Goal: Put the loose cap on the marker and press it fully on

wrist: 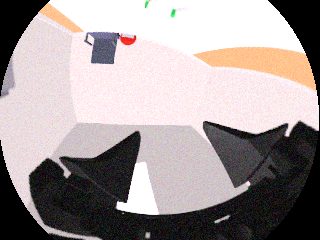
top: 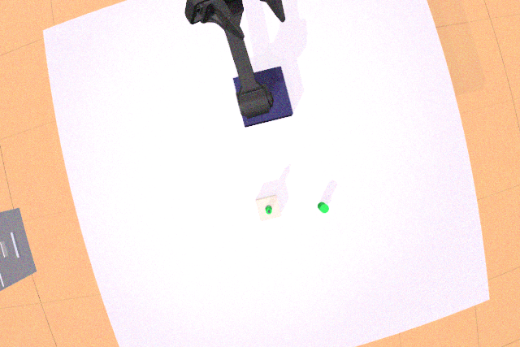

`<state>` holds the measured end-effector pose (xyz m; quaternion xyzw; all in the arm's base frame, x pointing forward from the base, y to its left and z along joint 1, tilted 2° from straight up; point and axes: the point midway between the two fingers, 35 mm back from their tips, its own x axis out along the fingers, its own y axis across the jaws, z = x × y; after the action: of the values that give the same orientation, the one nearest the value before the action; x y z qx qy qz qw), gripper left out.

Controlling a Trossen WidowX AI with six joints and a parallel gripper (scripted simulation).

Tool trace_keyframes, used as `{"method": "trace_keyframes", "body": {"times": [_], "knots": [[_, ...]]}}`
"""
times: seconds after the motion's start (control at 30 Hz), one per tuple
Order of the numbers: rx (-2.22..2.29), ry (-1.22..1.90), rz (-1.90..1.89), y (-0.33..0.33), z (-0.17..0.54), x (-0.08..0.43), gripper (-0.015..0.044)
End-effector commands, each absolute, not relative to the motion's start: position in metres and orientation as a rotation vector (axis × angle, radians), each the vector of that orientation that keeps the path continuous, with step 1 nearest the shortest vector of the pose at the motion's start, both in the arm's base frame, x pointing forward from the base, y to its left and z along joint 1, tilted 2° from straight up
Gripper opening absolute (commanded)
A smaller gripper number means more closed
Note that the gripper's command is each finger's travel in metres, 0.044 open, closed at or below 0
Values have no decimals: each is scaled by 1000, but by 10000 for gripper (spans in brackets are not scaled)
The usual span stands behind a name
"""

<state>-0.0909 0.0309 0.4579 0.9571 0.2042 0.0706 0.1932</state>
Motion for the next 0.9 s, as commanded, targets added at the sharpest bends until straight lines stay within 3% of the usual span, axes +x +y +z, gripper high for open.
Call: {"method": "trace_keyframes", "body": {"times": [0.0, 0.2, 0.53, 0.87], "knots": [[2680, 572, 193, 31, 458, -89, 374], [2549, 597, -24, 34, 468, -11, 235], [2230, 762, -474, 71, 427, 158, 235], [1740, 962, -836, 123, 298, 286, 235]]}}
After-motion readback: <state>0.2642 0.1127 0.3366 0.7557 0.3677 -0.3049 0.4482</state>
